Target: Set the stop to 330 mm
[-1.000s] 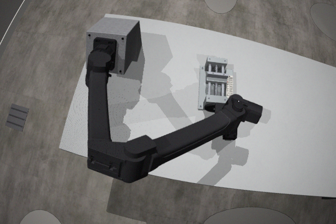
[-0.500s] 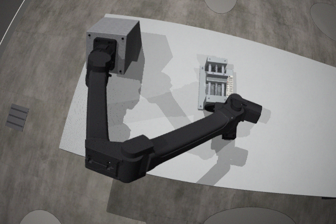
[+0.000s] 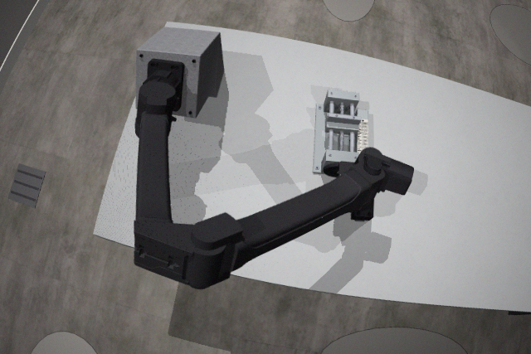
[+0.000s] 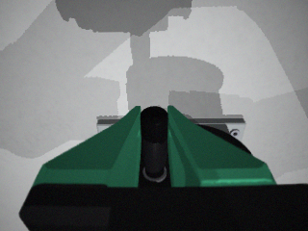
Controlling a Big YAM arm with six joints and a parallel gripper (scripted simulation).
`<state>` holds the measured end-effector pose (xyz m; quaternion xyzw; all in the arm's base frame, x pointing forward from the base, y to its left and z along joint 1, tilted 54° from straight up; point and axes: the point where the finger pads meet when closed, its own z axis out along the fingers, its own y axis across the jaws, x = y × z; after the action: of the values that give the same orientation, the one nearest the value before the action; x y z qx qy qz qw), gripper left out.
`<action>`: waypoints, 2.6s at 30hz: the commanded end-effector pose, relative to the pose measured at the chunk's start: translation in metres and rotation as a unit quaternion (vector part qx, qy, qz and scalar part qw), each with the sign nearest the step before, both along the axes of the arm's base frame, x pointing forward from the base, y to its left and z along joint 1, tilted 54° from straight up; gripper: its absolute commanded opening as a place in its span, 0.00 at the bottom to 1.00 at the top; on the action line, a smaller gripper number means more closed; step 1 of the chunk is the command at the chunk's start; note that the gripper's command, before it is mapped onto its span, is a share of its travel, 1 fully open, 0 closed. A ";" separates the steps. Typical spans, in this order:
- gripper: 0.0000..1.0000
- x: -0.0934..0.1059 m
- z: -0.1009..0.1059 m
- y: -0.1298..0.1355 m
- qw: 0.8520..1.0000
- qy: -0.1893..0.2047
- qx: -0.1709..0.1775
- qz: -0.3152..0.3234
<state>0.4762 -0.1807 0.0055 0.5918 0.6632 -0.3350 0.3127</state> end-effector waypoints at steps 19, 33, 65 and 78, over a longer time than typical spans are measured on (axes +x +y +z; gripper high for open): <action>0.06 -0.002 -0.009 -0.004 1.000 0.004 0.004 0.001; 0.06 -0.002 -0.009 -0.004 1.000 0.004 0.004 0.001; 0.06 -0.005 0.023 0.036 1.000 -0.010 0.003 0.014; 0.06 -0.019 0.023 0.034 1.000 -0.012 0.003 0.018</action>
<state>0.4566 -0.1662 0.0185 0.5965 0.6603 -0.3322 0.3127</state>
